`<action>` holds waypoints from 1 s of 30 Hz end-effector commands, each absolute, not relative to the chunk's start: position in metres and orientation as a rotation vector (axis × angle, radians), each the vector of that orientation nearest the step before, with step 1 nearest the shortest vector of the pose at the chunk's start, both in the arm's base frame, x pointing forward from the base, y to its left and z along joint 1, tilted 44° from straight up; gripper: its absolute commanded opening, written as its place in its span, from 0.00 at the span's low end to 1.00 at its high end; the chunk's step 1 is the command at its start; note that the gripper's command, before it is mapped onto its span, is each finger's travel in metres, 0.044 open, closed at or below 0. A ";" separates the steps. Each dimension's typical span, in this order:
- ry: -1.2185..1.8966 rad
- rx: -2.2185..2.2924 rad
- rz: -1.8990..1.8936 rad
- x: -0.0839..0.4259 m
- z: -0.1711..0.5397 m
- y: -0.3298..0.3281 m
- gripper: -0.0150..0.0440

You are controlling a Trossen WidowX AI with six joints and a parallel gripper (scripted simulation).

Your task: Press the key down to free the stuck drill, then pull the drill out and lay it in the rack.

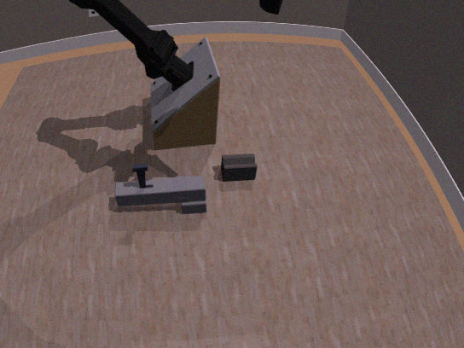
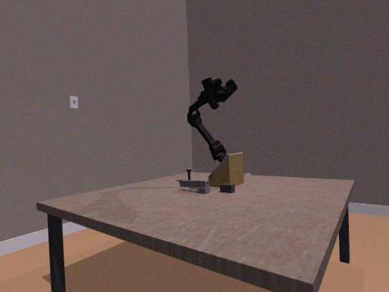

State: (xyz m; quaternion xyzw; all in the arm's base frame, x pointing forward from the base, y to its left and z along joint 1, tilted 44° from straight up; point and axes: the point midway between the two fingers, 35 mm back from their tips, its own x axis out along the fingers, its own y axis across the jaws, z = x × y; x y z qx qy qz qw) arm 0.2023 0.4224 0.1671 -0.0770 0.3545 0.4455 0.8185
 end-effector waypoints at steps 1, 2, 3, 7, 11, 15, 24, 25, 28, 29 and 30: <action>0.840 -0.225 0.706 0.248 0.141 0.364 0.25; 0.859 -0.240 0.653 0.256 0.136 0.351 0.25; 0.877 -0.254 0.600 0.264 0.131 0.336 0.25; 0.955 -0.316 0.387 0.290 0.113 0.276 0.25; 1.037 -0.382 0.176 0.305 0.100 0.211 0.25; 1.127 -0.456 -0.034 0.308 0.092 0.143 0.25; 1.363 -0.644 -0.468 0.276 0.098 0.001 0.25; 1.378 -0.656 -0.491 0.273 0.099 -0.007 0.25; 1.384 -0.660 -0.498 0.272 0.099 -0.009 0.25; 1.384 -0.660 -0.498 0.272 0.099 -0.009 0.25; 1.384 -0.660 -0.498 0.272 0.099 -0.009 0.25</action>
